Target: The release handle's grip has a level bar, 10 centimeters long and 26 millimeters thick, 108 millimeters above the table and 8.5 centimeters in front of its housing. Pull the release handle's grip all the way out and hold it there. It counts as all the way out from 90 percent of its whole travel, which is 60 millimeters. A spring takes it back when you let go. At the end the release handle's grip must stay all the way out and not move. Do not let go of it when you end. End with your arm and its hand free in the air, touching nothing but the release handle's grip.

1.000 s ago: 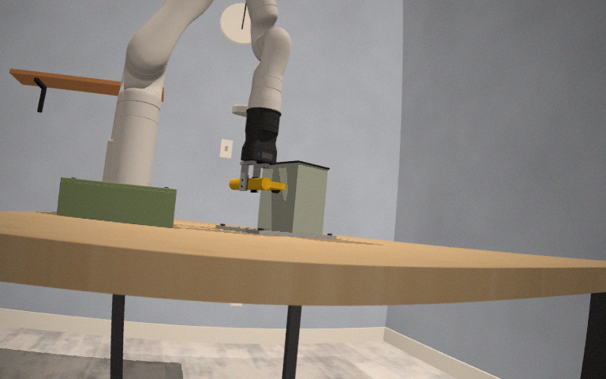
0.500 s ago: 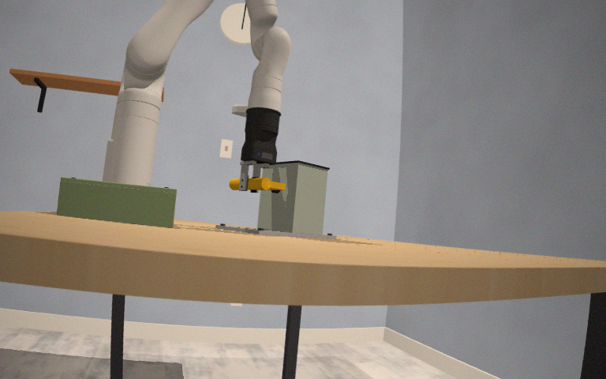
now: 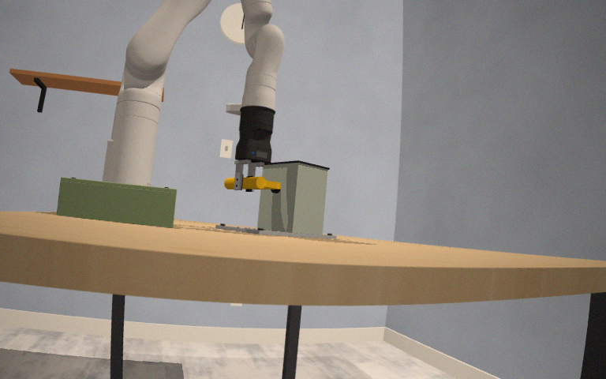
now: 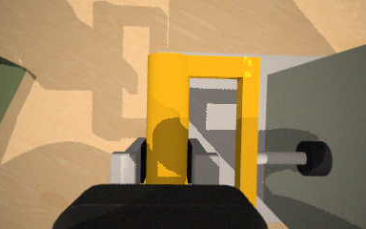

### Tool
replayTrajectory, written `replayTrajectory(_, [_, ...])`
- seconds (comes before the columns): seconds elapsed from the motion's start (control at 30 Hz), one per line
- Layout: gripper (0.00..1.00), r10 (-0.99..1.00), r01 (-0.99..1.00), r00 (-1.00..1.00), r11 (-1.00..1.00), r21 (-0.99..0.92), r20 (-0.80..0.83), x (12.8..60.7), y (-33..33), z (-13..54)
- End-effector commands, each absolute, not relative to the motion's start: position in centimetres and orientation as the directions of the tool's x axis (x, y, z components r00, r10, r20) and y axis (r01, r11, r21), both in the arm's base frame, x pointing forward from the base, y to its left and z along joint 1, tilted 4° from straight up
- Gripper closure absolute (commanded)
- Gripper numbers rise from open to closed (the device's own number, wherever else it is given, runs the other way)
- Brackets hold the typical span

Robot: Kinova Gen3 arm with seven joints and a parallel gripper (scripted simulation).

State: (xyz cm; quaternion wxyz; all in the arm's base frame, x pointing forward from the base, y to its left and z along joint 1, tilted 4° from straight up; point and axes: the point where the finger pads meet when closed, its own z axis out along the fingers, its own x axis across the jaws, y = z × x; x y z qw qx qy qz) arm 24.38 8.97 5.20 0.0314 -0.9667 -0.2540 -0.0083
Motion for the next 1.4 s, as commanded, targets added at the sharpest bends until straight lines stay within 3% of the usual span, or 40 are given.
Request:
replayTrajectory(0.0, [1.0,0.488,0.488,0.873,-0.871,-0.059,0.016,22.8,8.0,5.2])
replayTrajectory(1.37, [1.0,0.489,0.488,0.872,-0.87,-0.062,0.005,20.1,6.6,5.1])
